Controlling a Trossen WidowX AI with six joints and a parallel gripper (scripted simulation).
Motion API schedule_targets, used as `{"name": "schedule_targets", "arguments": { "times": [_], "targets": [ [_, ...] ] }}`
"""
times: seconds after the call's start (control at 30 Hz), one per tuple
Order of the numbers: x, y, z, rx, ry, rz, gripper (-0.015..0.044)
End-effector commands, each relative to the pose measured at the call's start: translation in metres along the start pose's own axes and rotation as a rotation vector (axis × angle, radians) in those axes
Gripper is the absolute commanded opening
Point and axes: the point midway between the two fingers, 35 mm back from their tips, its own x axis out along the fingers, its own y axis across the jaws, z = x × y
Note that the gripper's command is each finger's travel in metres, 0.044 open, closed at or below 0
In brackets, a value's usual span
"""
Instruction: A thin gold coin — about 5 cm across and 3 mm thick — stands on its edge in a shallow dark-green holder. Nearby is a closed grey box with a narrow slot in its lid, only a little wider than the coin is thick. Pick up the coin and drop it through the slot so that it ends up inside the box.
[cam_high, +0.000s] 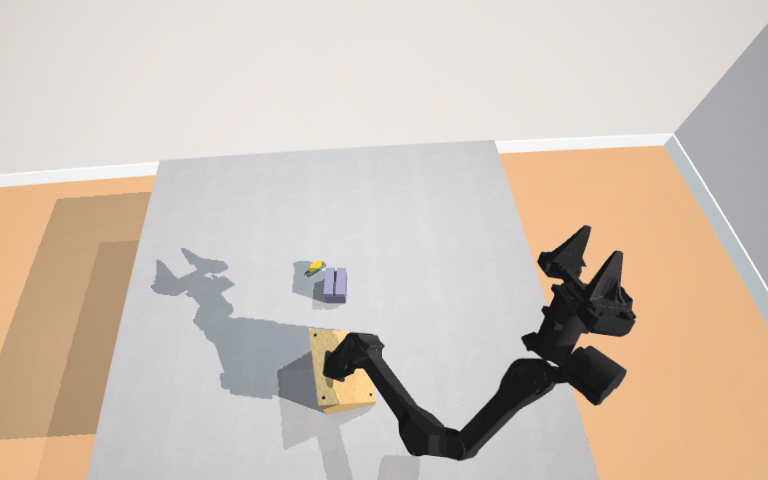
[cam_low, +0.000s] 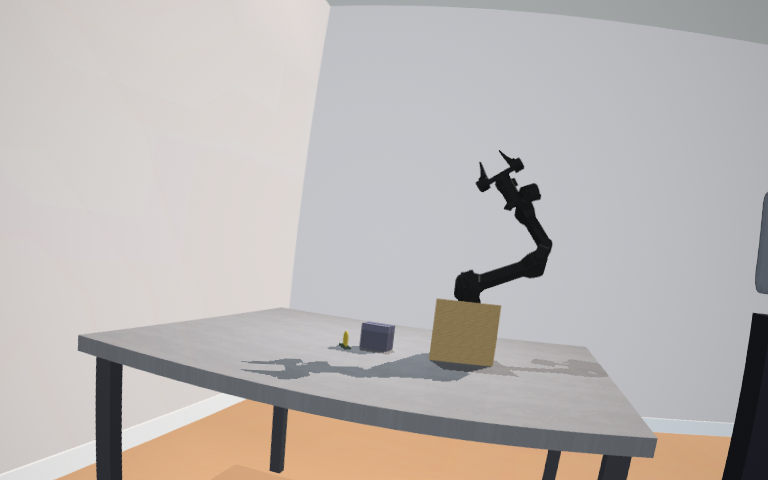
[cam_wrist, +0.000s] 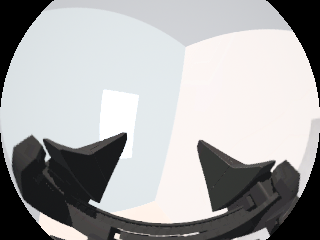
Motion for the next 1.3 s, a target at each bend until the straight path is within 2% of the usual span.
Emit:
{"name": "schedule_targets", "arguments": {
  "times": [0.0, 0.27, 0.77, 1.03, 1.27],
  "targets": [
    [0.001, -0.001, 0.0, 0.002, 0.001, -0.003, 0.0374],
    [0.037, -0.082, -0.025, 0.1, 0.065, -0.196, 0.0164],
    [0.071, -0.253, -0.123, 0.35, 0.223, -0.658, 0.0161],
    [0.061, -0.331, -0.185, 0.415, 0.285, -0.896, 0.0161],
    [0.032, -0.401, -0.247, 0.444, 0.336, -1.164, 0.0161]
  ]
}}
